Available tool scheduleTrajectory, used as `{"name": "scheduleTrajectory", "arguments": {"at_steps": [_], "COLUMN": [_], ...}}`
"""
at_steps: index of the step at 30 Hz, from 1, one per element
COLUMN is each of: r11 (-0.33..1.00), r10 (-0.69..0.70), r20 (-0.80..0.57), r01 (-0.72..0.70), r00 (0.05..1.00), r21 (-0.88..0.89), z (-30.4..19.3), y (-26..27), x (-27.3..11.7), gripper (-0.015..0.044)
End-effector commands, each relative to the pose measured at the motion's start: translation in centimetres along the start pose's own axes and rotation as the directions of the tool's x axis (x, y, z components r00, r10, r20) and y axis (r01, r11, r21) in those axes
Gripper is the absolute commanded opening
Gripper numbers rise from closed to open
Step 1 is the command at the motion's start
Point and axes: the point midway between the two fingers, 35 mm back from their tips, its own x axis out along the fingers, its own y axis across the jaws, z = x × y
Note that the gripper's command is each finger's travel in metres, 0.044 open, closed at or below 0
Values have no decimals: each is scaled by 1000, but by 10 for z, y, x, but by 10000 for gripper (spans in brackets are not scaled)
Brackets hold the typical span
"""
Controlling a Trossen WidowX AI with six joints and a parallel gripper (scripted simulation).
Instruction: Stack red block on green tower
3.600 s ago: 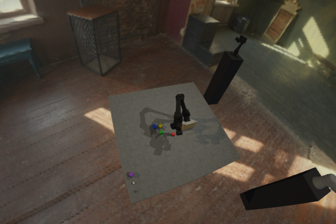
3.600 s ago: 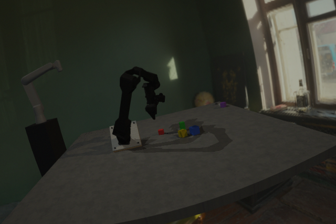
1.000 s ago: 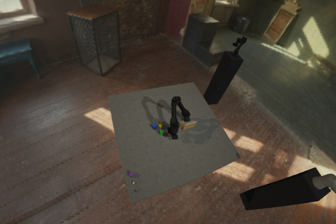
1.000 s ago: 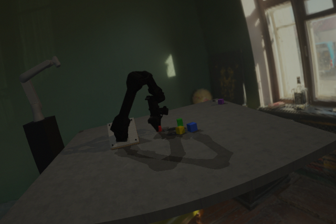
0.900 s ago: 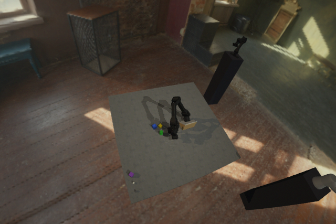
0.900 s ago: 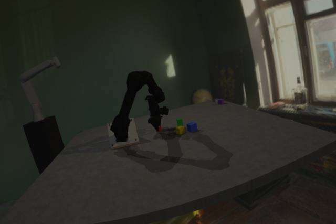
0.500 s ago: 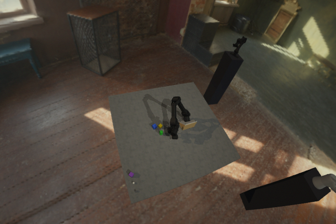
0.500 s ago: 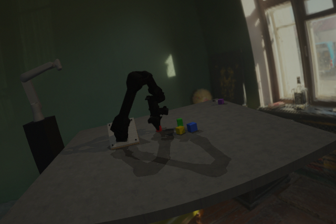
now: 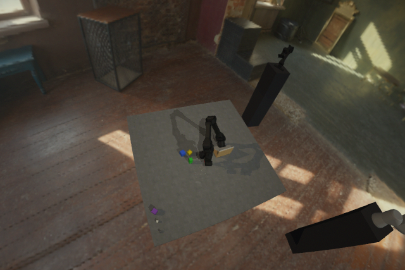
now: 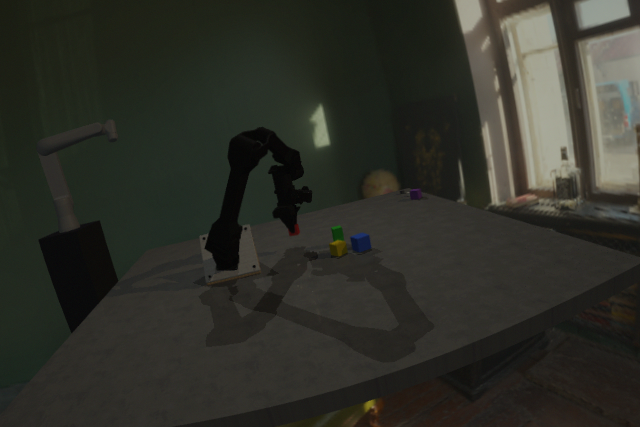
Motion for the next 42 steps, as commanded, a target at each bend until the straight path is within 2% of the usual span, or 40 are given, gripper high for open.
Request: {"name": "scheduleTrajectory", "arguments": {"at_steps": [1, 10, 20, 42], "r11": [1000, 1000, 1000, 1000], "r10": [4, 5, 6, 8], "r20": [-3, -4, -4, 0], "r01": [-4, -5, -6, -8], "r00": [1000, 1000, 1000, 1000], "r21": [5, 5, 4, 8], "z": [0, 0, 3, 119], "y": [0, 0, 1, -7], "x": [-23, -62, -63, -65], "gripper": [0, 0, 0, 0]}}
